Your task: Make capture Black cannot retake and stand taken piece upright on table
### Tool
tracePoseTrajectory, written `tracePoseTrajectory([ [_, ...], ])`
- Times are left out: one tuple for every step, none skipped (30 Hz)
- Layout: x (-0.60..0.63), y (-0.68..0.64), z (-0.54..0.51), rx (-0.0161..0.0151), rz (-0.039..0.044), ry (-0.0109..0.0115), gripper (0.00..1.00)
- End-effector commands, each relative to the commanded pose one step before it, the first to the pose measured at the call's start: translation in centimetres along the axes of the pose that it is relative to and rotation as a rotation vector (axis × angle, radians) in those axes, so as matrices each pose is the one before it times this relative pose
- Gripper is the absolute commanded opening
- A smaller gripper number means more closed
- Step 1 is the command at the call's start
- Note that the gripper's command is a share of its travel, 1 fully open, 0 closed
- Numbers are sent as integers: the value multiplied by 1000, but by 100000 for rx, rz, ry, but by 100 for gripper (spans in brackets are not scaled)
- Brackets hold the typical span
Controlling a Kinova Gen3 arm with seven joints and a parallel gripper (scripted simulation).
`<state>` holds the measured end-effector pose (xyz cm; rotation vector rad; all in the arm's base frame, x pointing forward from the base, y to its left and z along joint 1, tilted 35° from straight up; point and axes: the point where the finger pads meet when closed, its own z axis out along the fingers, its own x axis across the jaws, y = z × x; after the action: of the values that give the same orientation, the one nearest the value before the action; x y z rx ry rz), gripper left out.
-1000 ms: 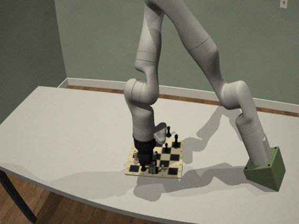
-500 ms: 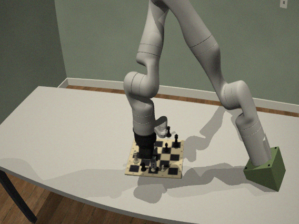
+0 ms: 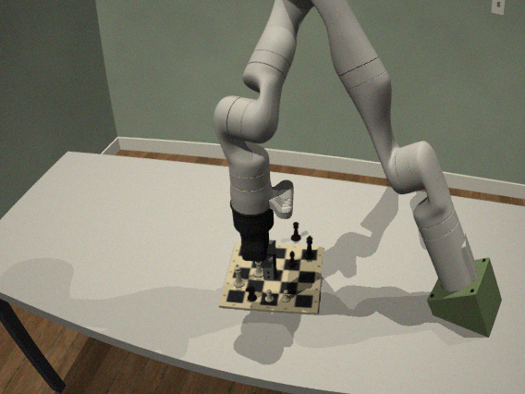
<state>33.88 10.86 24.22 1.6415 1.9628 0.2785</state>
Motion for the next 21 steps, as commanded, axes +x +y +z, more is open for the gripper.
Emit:
tracePoseTrajectory([
  [367, 72, -576, -121, -103, 1287, 68],
  [94, 42, -16, -127, -1, 283, 68],
  [0, 0, -3, 0, 0, 0, 68],
  [0, 0, 0, 0, 0, 0, 100],
  [0, 0, 0, 0, 0, 0, 100],
  [0, 0, 0, 0, 0, 0, 100],
  [0, 0, 0, 0, 0, 0, 100],
  [0, 0, 0, 0, 0, 0, 100],
  [0, 0, 0, 0, 0, 0, 100],
  [0, 0, 0, 0, 0, 0, 100],
  [0, 0, 0, 0, 0, 0, 100],
  [0, 0, 0, 0, 0, 0, 100],
  [0, 0, 0, 0, 0, 0, 100],
  [0, 0, 0, 0, 0, 0, 100],
  [0, 0, 0, 0, 0, 0, 100],
  [0, 0, 0, 0, 0, 0, 100],
  [0, 0, 0, 0, 0, 0, 100],
  [0, 0, 0, 0, 0, 0, 100],
  [0, 0, 0, 0, 0, 0, 100],
  [0, 0, 0, 0, 0, 0, 100],
  [0, 0, 0, 0, 0, 0, 100],
])
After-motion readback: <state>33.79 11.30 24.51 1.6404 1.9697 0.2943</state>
